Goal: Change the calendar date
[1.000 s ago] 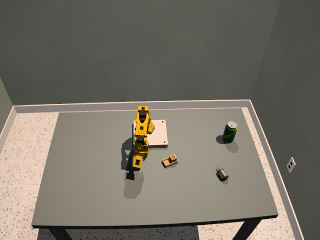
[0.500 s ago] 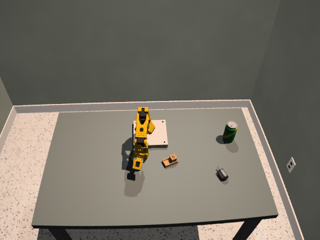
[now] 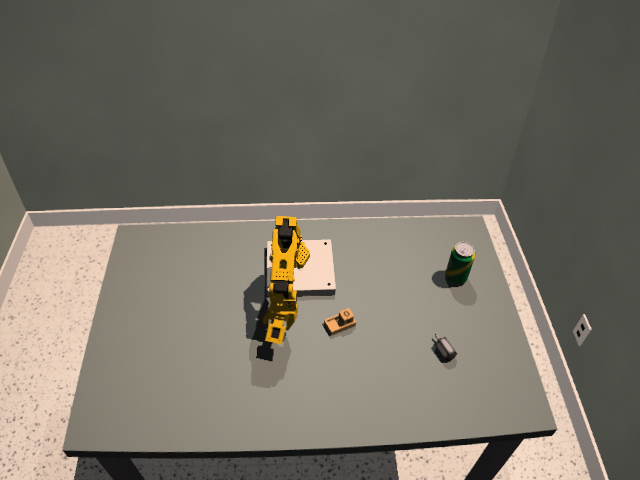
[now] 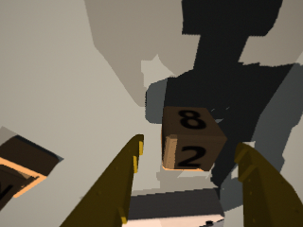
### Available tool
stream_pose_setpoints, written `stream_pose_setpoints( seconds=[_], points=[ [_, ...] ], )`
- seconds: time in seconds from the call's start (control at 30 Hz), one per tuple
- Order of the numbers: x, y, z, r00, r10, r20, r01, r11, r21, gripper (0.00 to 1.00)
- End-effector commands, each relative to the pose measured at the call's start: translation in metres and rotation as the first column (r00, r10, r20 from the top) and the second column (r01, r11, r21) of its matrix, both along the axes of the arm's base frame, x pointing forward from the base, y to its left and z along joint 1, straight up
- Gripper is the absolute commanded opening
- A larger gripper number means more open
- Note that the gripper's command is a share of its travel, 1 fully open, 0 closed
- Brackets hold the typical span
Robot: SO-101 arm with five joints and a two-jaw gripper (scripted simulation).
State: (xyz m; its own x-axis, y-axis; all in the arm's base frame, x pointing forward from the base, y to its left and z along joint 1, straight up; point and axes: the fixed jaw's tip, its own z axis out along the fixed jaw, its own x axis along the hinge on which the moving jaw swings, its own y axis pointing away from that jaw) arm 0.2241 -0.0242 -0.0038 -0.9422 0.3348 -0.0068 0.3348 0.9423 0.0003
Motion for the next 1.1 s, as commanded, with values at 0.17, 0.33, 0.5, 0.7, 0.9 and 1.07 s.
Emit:
stream_pose_setpoints(
  seconds=[0.17, 0.33, 0.5, 0.7, 0.9, 1.07],
  points=[
    [-0.0034, -0.0015, -0.0096, 1.000, -0.015, -0.016, 0.015, 1.000, 0.003, 0.35],
    [-0.0034, -0.0015, -0.0099, 1.000, -0.015, -0.016, 0.015, 1.000, 0.003, 0.35],
    [-0.0035, -0.0016, -0.0099, 1.000, -0.015, -0.016, 0.015, 1.000, 0.003, 0.35],
    [-0.0037, -0.0023, -0.0099, 1.000, -0.015, -0.016, 0.015, 1.000, 0.003, 0.34],
    [-0.0042, -0.0037, -0.0098, 1.000, -0.015, -0.016, 0.015, 1.000, 0.003, 0.32],
    [-0.0047, -0.0052, -0.0098, 1.000, -0.015, -0.016, 0.015, 1.000, 0.003, 0.30]
  ],
)
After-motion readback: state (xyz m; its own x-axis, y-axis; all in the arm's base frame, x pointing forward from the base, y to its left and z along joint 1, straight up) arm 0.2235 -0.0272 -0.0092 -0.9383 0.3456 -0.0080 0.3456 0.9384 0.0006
